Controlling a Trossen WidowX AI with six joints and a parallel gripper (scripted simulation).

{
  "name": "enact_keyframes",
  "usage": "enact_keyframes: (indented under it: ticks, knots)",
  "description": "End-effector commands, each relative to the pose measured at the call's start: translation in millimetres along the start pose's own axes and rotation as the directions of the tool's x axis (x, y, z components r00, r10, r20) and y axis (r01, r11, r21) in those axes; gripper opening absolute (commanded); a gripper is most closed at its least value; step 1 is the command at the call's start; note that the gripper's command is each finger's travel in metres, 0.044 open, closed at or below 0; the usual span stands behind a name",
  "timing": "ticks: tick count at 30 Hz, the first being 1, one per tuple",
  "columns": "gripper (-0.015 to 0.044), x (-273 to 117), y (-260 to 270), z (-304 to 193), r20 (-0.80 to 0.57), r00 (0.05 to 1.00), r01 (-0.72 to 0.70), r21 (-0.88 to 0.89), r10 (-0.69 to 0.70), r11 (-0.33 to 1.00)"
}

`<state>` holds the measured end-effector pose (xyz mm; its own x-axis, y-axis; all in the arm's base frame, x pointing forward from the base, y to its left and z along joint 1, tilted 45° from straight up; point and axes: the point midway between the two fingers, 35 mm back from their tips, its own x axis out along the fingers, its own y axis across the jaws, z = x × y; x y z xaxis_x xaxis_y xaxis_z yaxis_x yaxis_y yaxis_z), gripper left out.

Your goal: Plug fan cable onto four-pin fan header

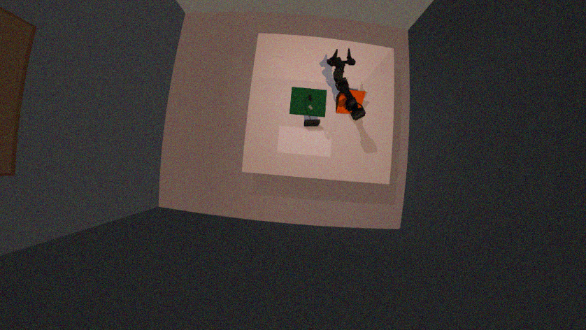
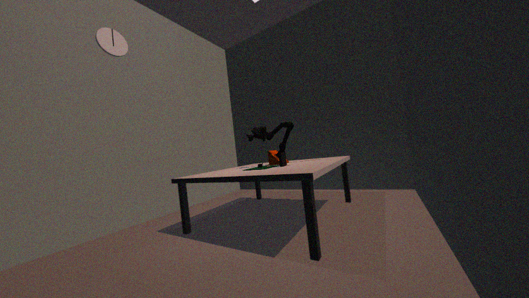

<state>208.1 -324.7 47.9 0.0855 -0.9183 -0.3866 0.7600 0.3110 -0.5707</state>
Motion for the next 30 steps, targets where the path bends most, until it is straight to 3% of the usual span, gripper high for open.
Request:
enact_keyframes:
  ticks: [1, 5, 9, 12, 16, 24, 30]
  knots:
    - [0.0426, 0, 0, 0, 0.000, 1.000, 0.000, 0.000, 0.000, 1.000]
    - [0.0440, 0, 3, 1, -0.002, 1.000, -0.012, -0.018, 0.012, 1.000]
    - [0.0440, -4, 57, 8, -0.062, 0.969, -0.245, -0.363, 0.239, 0.899]
    - [0.0440, -18, 102, 9, -0.149, 0.894, -0.419, -0.614, 0.423, 0.669]
    - [0.0440, -53, 151, 5, -0.298, 0.732, -0.531, -0.813, 0.613, 0.239]
    - [0.0440, -115, 191, -3, -0.501, 0.459, -0.439, -0.846, 0.733, -0.303]
    - [0.0440, -168, 203, -7, -0.632, 0.240, -0.247, -0.774, 0.737, -0.583]
